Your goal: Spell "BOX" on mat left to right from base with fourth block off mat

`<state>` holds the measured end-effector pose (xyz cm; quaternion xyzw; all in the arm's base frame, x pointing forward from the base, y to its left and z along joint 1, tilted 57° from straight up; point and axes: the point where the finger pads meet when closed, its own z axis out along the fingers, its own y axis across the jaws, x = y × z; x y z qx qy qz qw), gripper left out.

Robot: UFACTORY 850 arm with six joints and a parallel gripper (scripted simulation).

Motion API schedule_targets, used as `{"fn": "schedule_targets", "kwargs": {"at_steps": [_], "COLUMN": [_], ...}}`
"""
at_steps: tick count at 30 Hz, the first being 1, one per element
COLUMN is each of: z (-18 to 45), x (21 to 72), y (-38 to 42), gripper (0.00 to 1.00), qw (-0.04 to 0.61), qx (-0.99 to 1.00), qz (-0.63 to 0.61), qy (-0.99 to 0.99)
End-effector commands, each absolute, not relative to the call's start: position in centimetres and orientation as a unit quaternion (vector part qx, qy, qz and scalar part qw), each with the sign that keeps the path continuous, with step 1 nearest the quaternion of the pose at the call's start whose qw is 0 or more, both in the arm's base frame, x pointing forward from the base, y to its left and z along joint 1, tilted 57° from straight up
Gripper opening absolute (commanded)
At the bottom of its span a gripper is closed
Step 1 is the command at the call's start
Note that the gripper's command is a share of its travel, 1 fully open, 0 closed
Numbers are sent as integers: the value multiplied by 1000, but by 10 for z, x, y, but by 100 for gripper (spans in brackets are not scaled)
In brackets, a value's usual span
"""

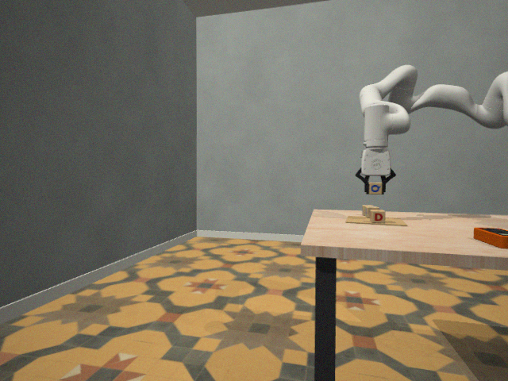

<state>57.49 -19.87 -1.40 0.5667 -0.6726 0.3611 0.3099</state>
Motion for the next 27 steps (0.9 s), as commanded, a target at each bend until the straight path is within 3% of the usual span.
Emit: {"fn": "schedule_targets", "kwargs": {"at_steps": [1,27], "z": [-18,-64], "x": [575,574], "y": [-204,-277], "gripper": [44,44], "qw": [309,309], "qx": [567,567], "qz": [362,362], "qy": [-673,-673]}}
